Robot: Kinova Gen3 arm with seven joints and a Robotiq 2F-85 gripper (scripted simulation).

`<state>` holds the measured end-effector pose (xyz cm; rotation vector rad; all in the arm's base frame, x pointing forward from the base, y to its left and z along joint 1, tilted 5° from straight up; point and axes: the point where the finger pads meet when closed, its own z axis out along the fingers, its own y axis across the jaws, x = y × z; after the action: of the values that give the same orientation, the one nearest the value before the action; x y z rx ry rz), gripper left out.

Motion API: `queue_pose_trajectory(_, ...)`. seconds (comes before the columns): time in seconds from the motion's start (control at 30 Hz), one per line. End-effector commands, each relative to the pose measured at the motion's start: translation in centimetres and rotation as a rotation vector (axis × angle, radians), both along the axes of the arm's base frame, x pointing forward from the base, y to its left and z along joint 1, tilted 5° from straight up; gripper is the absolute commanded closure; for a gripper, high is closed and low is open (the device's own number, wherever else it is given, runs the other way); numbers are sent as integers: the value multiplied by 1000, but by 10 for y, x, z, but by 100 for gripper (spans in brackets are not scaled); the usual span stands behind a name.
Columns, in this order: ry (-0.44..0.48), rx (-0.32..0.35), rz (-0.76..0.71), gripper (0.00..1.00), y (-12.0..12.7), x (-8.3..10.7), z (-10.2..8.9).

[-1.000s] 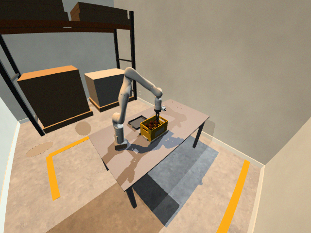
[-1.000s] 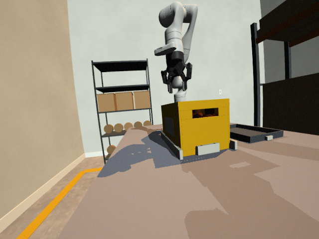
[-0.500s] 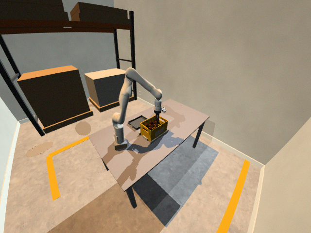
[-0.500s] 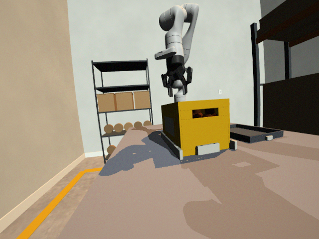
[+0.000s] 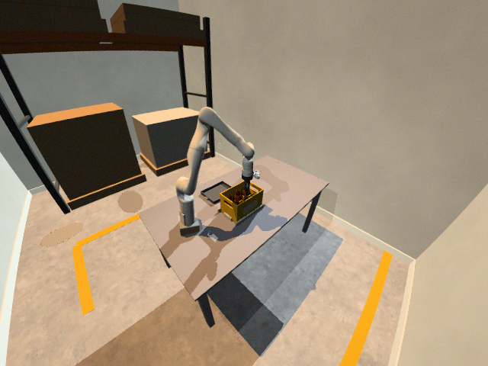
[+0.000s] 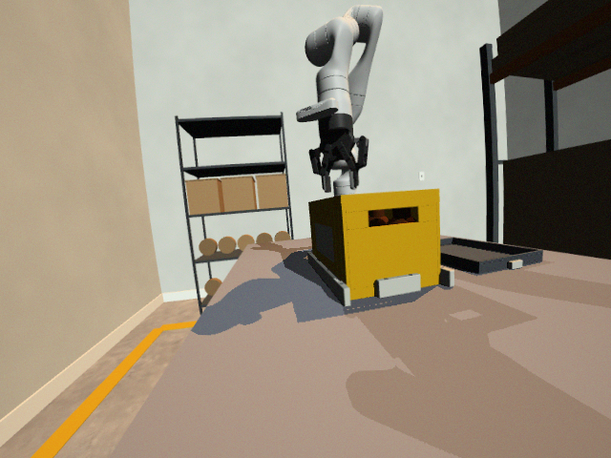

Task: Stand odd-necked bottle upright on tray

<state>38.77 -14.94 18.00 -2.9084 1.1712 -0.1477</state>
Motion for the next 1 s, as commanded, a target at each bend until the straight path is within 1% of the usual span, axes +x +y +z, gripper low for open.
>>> queue_pose_trajectory(0.0,2,-1,-3,36,-1,-1,-2)
queue_pose_trajectory(0.27,2,-1,-3,36,-1,-1,-5)
queue_pose_trajectory(0.97,2,-1,-3,36,-1,-1,-6)
